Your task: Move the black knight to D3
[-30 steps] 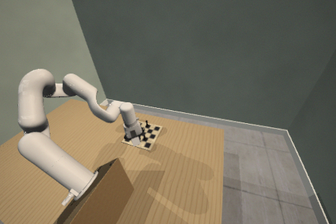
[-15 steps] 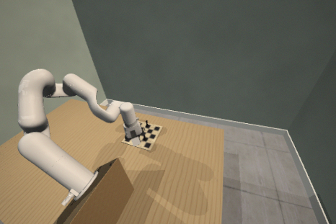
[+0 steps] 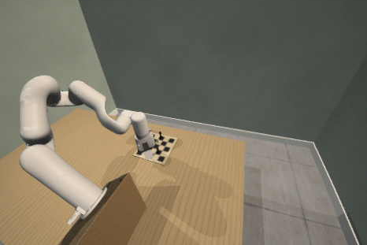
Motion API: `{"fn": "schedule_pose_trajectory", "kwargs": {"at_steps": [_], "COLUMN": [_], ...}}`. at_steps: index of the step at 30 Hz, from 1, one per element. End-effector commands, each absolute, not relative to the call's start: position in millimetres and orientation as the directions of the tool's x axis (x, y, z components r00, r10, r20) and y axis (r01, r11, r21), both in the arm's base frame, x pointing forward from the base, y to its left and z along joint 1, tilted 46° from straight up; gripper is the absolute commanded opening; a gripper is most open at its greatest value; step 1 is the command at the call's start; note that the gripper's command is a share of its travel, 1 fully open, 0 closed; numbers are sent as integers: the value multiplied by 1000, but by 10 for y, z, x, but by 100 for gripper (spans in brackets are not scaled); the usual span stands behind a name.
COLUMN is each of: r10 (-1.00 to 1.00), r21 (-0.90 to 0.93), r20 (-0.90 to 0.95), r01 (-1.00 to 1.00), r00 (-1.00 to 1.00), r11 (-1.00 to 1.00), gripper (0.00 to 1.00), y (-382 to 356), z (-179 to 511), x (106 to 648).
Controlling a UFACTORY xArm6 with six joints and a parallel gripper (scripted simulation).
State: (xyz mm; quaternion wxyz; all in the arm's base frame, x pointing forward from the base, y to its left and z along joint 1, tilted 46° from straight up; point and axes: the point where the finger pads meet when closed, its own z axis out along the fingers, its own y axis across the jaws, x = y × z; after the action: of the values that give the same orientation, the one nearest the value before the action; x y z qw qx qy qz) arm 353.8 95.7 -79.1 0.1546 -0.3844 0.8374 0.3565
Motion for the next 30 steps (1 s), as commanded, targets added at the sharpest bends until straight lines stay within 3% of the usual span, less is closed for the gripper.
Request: {"fn": "schedule_pose_trajectory", "kwargs": {"at_steps": [1, 30], "r10": [-533, -533], "r21": [476, 476], "r20": [-534, -534], "r01": [-754, -754], "r00": [-656, -656], "r11": [451, 451], "gripper": [0, 0], "y": [950, 658], "z": [-787, -502], "x": [3548, 3554]}}
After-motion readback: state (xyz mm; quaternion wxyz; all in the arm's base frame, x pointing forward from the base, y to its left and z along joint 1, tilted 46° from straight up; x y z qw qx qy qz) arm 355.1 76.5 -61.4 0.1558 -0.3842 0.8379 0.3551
